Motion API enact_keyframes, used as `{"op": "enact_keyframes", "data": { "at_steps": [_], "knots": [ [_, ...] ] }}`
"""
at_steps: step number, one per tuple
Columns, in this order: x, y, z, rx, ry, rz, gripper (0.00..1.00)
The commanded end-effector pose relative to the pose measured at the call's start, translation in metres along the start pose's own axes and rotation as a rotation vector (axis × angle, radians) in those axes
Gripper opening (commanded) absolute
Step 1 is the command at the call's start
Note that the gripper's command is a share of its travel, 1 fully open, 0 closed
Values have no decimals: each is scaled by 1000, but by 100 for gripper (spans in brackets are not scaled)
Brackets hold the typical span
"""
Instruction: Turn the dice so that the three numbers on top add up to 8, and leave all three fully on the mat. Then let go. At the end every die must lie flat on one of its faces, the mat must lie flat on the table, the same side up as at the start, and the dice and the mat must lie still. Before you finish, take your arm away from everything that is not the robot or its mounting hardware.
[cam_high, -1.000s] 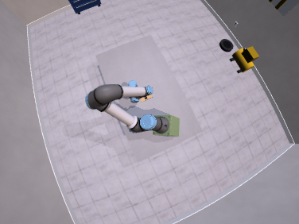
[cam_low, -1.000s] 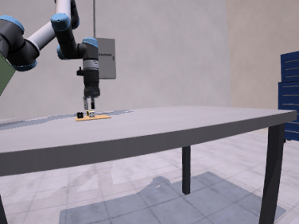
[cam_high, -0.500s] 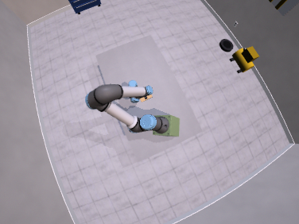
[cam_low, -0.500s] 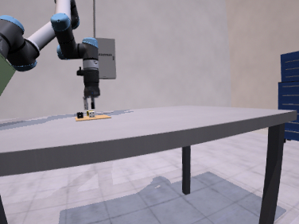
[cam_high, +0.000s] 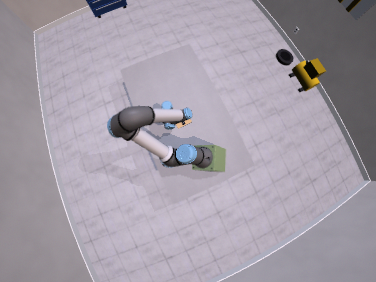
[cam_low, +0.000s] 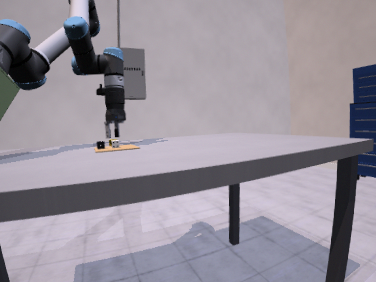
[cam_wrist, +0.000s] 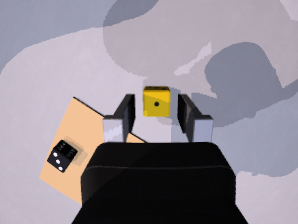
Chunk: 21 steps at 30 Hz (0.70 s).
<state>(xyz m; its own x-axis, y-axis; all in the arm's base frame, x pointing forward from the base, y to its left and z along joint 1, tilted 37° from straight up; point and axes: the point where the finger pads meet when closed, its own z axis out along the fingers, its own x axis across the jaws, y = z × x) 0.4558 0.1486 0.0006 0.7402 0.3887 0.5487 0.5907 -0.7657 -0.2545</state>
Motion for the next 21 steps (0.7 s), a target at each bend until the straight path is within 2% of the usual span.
{"op": "enact_keyframes", "data": {
  "at_steps": [1, 11, 21],
  "knots": [
    [0, 0, 0, -1, 1, 0, 79],
    [0, 0, 3, -1, 1, 0, 79],
    [0, 0, 19, -1, 1, 0, 79]
  ]
}}
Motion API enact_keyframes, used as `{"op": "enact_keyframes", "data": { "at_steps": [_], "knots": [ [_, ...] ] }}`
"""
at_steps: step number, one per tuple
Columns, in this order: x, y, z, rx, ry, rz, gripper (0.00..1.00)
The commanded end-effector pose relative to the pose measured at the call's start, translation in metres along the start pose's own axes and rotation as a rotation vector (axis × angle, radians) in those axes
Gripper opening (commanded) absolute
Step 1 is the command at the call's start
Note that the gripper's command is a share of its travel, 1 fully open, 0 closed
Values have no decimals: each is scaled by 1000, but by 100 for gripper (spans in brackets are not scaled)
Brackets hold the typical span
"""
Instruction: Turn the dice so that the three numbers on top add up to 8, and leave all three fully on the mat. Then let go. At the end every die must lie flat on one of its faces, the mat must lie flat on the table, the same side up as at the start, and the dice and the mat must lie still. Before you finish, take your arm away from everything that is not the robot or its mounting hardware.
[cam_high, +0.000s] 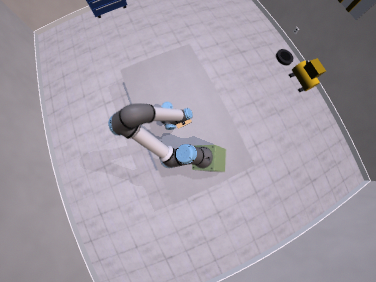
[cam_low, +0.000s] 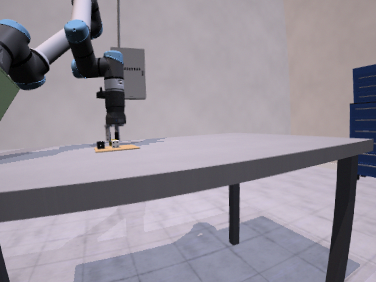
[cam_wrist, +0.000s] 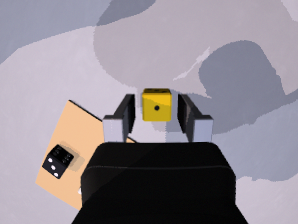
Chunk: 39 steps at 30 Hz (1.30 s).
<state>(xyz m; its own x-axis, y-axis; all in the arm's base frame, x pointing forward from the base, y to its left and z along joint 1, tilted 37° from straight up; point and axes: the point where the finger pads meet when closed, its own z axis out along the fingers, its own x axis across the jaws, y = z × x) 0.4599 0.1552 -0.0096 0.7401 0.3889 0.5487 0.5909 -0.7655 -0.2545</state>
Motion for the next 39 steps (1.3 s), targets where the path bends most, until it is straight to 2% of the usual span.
{"op": "enact_keyframes", "data": {
  "at_steps": [1, 11, 39],
  "knots": [
    [0, 0, 8, -1, 1, 0, 79],
    [0, 0, 16, -1, 1, 0, 79],
    [0, 0, 16, -1, 1, 0, 79]
  ]
}}
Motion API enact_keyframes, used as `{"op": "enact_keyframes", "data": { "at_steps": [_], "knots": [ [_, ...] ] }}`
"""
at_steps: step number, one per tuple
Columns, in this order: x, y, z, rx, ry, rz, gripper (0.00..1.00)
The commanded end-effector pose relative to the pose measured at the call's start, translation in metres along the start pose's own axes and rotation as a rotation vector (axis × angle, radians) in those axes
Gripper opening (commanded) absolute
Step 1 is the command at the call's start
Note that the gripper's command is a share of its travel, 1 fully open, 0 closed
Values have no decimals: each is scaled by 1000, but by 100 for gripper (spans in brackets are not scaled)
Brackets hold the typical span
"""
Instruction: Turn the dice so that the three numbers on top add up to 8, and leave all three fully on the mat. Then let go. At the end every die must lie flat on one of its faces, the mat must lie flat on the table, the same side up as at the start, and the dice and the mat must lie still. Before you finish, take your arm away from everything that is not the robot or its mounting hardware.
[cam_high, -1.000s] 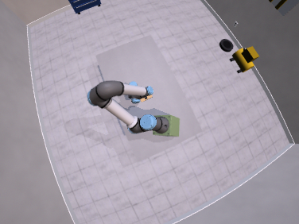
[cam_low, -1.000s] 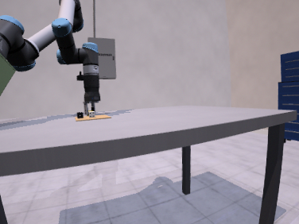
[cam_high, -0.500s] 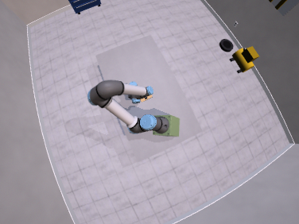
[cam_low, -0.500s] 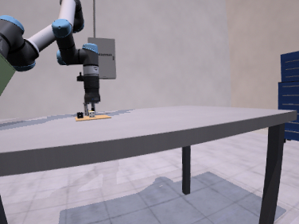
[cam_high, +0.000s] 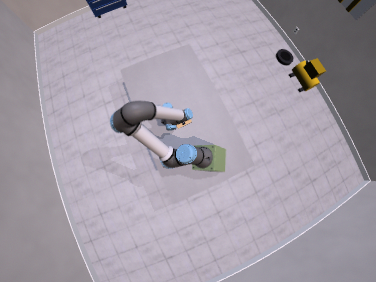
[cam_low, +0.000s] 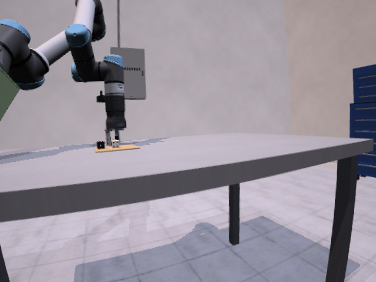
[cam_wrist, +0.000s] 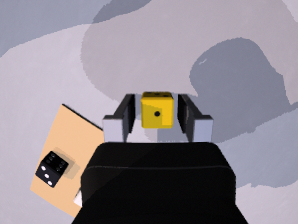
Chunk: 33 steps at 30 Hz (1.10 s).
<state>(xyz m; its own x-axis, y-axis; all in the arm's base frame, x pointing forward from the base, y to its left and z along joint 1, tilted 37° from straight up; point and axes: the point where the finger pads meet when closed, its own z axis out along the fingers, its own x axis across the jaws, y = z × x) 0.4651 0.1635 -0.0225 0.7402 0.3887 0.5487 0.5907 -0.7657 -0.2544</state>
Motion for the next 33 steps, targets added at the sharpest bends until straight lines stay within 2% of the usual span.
{"op": "enact_keyframes", "data": {
  "at_steps": [1, 9, 10, 33],
  "knots": [
    [0, 0, 0, -1, 1, 0, 79],
    [0, 0, 0, -1, 1, 0, 79],
    [0, 0, 0, -1, 1, 0, 49],
    [0, 0, 0, -1, 1, 0, 49]
  ]
}}
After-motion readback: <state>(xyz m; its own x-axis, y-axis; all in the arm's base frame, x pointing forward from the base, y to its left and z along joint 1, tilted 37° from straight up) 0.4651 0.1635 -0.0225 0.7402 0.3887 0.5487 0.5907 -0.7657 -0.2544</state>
